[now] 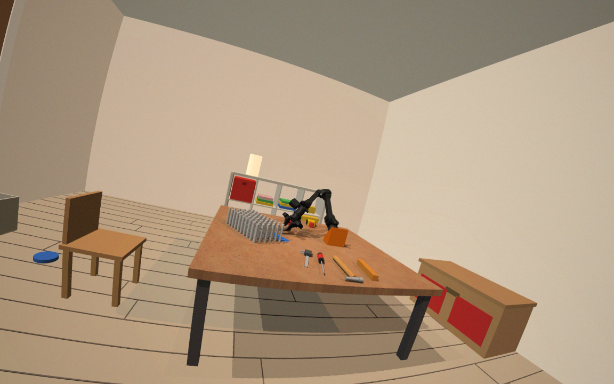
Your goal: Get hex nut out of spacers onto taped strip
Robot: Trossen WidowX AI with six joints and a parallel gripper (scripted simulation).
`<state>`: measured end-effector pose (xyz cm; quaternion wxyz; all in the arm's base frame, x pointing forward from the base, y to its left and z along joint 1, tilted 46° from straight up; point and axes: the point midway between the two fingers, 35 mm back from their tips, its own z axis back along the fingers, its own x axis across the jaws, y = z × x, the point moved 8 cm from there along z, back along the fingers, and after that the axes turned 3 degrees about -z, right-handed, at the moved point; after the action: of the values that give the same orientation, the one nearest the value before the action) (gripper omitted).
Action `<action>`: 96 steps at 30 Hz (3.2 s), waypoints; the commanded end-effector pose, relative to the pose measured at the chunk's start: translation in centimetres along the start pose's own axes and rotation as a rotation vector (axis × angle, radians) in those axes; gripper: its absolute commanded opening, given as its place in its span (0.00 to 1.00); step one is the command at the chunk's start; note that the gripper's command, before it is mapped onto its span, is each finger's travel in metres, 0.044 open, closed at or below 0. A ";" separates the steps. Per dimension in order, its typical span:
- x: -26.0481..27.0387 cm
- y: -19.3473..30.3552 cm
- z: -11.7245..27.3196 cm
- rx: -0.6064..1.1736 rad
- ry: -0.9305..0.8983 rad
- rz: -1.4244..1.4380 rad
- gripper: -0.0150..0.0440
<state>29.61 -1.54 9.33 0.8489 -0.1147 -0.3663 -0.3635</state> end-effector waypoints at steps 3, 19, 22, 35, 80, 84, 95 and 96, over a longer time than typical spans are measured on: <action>0.1 0.4 -0.1 0.004 -0.007 -0.007 0.25; 0.1 1.2 -0.6 0.005 -0.007 -0.007 0.25; 0.1 1.3 -0.7 0.005 -0.007 -0.007 0.25; 0.1 2.0 -1.1 0.005 -0.007 -0.008 0.25; -0.1 4.2 -2.6 0.007 -0.007 -0.009 0.25; -0.1 4.4 -2.8 0.007 -0.007 -0.009 0.25; -0.2 5.0 -3.1 0.008 -0.007 -0.010 0.25; -0.2 5.0 -3.2 0.008 -0.007 -0.010 0.25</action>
<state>34.46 0.50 7.26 0.8485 -0.1129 -0.3673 -0.3639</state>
